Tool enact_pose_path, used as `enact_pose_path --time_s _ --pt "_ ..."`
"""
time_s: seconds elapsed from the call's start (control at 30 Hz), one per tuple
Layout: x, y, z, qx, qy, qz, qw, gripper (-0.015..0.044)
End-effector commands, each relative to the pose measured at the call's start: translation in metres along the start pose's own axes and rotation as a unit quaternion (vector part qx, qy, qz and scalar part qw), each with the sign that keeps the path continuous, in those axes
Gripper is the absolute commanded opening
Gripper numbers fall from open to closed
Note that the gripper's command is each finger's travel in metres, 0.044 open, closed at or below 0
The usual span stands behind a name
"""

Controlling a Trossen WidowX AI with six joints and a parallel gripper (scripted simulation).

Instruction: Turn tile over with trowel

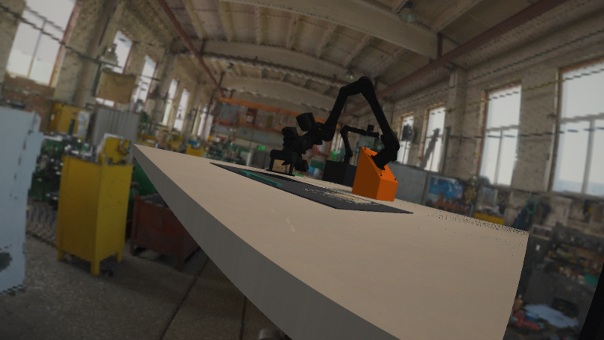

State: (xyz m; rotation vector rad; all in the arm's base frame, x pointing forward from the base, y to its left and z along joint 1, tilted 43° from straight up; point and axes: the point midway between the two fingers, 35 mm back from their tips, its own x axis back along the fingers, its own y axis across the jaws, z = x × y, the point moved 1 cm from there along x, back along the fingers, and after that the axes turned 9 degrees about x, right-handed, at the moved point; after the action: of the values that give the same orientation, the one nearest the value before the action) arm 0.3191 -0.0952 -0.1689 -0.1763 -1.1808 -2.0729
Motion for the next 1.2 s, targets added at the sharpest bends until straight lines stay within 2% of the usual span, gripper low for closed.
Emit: enact_pose_path --time_s 0.0,0.3,0.67,0.7,1.0,1.17 --pt "-0.002 0.0 -0.001 0.004 -0.005 -0.005 1.0 0.0" --pt "-0.009 -0.009 0.001 0.003 -0.004 -0.006 1.0 0.0" --pt "-0.009 -0.009 0.001 0.003 -0.004 -0.006 1.0 0.0289" --pt "-0.009 -0.009 0.001 0.003 -0.004 -0.006 1.0 0.03" --pt "-0.009 -0.009 0.001 0.004 -0.004 -0.005 1.0 0.03" --pt "0.006 -0.01 -0.002 0.005 -0.006 -0.001 1.0 0.03"
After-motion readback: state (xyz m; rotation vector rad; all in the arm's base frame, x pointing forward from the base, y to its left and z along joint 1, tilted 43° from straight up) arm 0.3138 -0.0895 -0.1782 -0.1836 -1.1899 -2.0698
